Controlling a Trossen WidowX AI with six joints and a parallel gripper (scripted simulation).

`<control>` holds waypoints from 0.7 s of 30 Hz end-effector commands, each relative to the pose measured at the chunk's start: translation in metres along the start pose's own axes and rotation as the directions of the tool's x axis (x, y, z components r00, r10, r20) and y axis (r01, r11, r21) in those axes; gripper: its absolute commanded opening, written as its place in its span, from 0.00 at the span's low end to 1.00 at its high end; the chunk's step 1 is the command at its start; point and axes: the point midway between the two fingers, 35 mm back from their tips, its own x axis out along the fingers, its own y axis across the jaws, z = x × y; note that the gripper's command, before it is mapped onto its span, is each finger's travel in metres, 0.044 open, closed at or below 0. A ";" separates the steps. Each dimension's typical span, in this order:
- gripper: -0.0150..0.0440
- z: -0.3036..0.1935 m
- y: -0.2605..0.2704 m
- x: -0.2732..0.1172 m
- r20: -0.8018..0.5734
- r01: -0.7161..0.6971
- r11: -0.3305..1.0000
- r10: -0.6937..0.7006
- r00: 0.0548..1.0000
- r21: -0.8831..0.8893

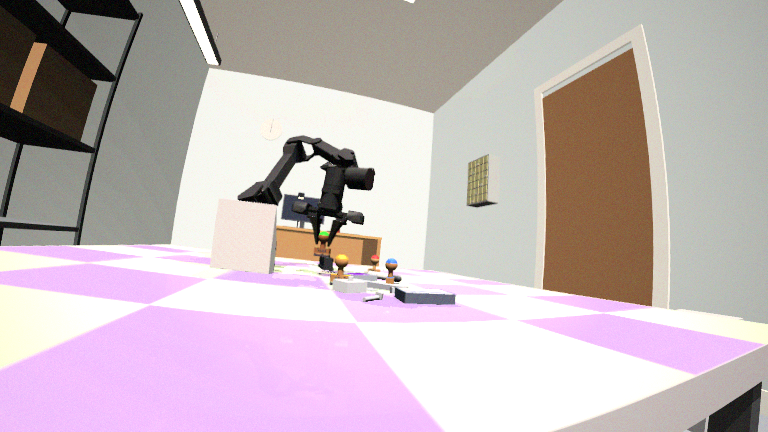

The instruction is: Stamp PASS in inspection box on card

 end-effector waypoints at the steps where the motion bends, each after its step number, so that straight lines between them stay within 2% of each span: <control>1: 0.25 0.000 0.000 0.009 0.007 -0.005 1.000 0.005 1.000 0.008; 21: 0.25 0.000 0.000 0.041 0.011 -0.007 1.000 0.007 1.000 0.007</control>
